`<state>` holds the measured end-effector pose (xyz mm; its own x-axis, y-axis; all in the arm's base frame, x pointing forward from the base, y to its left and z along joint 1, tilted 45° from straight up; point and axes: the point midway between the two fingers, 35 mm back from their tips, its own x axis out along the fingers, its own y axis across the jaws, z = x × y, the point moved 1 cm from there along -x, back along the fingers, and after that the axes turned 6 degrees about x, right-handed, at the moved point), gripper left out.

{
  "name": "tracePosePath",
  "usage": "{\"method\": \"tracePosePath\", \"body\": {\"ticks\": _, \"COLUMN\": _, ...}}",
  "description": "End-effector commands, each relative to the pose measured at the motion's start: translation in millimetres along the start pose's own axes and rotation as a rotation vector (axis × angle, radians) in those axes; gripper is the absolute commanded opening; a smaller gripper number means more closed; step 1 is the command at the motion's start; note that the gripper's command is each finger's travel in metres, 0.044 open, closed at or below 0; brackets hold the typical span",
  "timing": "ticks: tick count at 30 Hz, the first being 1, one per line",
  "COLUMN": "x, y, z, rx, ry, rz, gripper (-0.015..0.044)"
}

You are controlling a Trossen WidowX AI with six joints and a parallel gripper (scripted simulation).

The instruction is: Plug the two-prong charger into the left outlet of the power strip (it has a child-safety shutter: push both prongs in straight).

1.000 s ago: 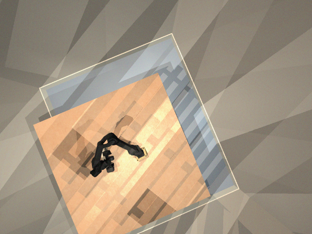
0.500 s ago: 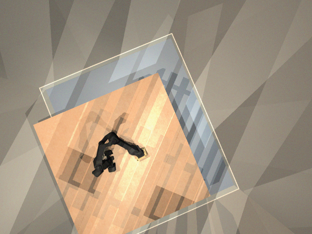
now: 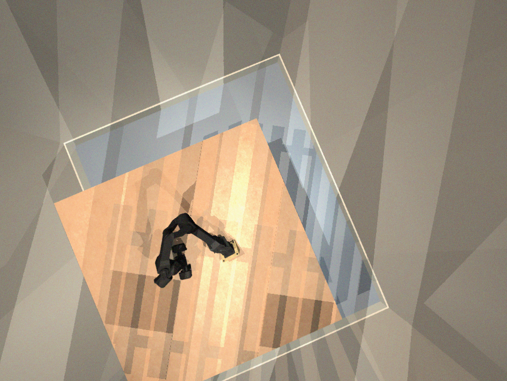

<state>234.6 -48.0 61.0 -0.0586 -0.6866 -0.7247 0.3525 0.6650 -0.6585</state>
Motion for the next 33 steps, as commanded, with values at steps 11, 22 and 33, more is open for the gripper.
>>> {"method": "tracePosePath", "body": {"ticks": 11, "x": 2.8, "y": -2.0, "z": -20.6, "rx": 0.001, "ry": 0.006, "rz": 0.001, "gripper": 0.0440}}
{"method": "tracePosePath", "body": {"ticks": 22, "x": -39.1, "y": 0.5, "z": -12.2, "rx": -0.017, "ry": -0.346, "rz": 0.024, "gripper": 0.0440}}
{"method": "tracePosePath", "body": {"ticks": 33, "x": -72.1, "y": 0.0, "z": -12.9, "rx": -0.002, "ry": -0.594, "rz": 0.062, "gripper": 0.0440}}
